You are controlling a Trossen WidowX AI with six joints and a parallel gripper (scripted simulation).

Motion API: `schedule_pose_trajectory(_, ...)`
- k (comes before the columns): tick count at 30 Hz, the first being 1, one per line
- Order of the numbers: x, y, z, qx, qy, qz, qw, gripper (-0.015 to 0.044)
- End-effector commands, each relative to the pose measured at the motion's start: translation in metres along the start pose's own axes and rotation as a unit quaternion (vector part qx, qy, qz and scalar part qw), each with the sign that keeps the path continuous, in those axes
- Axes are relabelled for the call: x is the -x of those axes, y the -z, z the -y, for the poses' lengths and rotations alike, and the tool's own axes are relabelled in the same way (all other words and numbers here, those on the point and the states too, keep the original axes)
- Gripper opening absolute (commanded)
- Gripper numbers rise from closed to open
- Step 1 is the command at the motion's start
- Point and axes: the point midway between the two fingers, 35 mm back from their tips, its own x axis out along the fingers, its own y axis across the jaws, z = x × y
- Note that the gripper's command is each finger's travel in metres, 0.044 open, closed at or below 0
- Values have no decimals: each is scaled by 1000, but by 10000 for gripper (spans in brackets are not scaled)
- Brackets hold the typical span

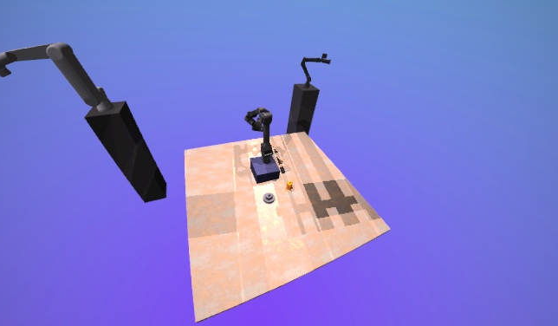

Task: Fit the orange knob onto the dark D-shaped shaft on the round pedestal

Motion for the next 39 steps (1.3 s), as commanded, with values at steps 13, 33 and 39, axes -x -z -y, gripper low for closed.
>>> schedule_pose_trajectory(13,117,89,-46,233,-176,71,954,440)
schedule_pose_trajectory(33,253,324,59,635,-409,207,622,440)
schedule_pose_trajectory(39,254,380,132,728,-436,244,469,440)
